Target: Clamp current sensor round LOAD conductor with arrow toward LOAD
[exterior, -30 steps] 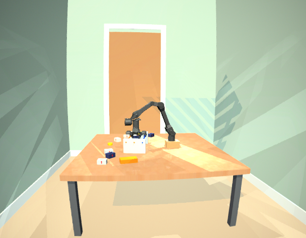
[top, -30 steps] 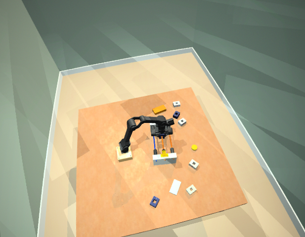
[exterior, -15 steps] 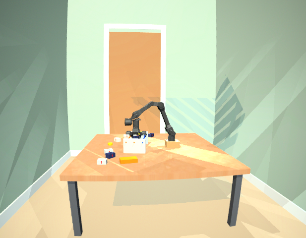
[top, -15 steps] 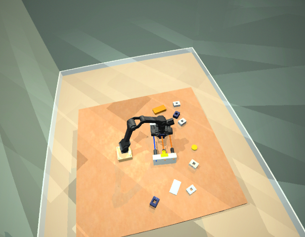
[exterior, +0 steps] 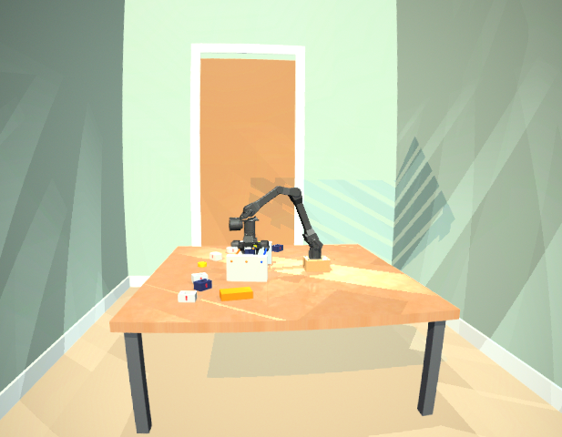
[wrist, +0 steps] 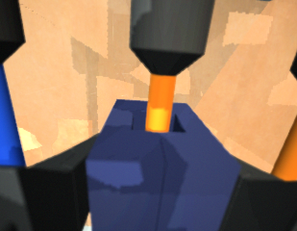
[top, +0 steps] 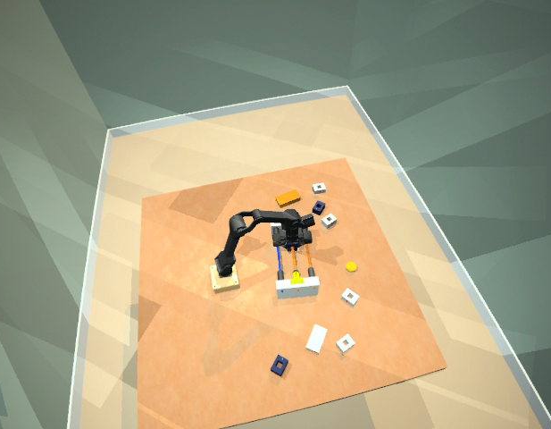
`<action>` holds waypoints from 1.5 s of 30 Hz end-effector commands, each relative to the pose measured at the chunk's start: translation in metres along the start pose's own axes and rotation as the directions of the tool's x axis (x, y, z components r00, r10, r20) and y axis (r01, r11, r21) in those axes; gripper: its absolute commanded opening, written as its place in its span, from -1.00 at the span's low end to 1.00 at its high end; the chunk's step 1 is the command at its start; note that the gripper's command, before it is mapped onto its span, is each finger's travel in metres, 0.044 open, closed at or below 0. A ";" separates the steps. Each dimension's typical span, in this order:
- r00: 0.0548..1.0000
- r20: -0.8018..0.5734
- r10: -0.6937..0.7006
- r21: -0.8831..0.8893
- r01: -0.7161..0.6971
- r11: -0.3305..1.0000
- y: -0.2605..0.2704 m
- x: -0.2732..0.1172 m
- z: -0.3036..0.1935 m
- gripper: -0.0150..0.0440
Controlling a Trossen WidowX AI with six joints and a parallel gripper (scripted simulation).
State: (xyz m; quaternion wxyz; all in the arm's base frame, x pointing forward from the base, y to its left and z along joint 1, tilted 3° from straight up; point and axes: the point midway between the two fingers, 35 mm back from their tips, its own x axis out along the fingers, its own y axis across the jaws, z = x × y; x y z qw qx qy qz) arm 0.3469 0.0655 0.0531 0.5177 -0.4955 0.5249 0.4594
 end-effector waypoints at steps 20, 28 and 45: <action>1.000 0.000 -0.003 0.000 0.003 1.000 -0.003 -0.023 0.001 1.00; 1.000 0.002 -0.015 -0.001 0.015 1.000 0.002 -0.110 0.001 1.00; 0.833 0.523 -0.178 0.430 -0.078 0.899 0.050 -0.102 -0.089 1.00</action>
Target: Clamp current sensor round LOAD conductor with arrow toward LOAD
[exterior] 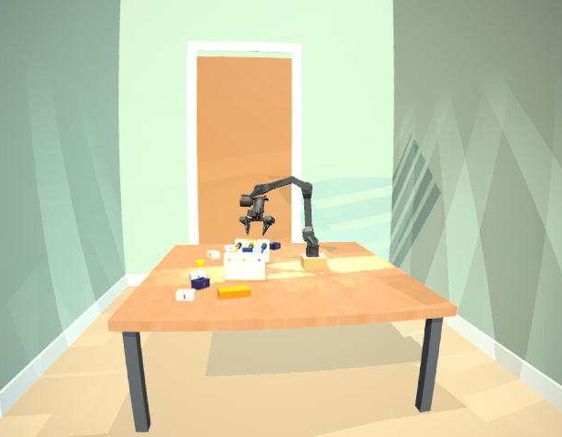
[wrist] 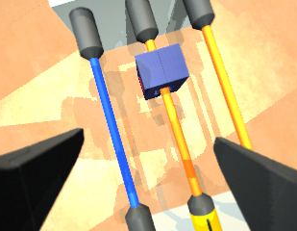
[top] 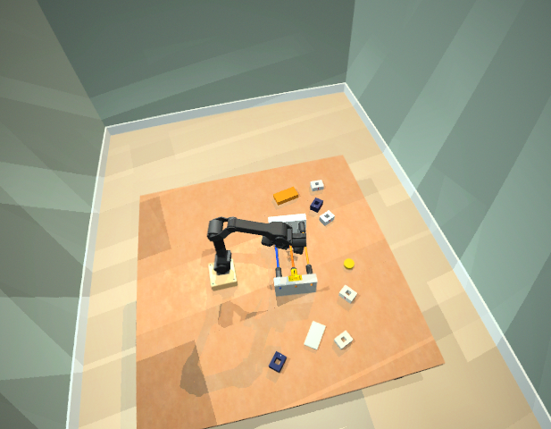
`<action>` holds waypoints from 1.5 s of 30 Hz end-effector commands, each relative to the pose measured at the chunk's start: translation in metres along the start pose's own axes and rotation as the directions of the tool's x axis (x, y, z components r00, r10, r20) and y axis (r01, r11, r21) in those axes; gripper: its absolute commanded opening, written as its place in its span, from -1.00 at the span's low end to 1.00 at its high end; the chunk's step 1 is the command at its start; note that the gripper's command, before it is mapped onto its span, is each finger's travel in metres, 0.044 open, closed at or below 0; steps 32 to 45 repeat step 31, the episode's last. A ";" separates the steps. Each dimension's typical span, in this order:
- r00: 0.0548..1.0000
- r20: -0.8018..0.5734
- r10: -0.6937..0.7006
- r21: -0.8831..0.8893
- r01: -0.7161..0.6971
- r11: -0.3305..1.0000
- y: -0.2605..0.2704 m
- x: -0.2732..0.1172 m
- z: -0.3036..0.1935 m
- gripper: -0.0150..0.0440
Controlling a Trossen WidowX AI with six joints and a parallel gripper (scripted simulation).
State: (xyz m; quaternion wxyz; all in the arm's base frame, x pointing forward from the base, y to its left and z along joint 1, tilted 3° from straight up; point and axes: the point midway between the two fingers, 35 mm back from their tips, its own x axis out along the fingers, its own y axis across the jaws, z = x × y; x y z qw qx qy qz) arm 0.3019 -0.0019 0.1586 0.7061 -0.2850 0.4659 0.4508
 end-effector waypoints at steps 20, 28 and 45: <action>0.876 0.417 -0.244 0.303 0.119 0.945 0.026 -0.028 -0.054 1.00; 0.913 0.361 -0.188 0.258 0.095 0.961 0.021 -0.024 -0.046 1.00; 0.917 0.354 -0.185 0.262 0.092 0.961 0.022 -0.023 -0.048 1.00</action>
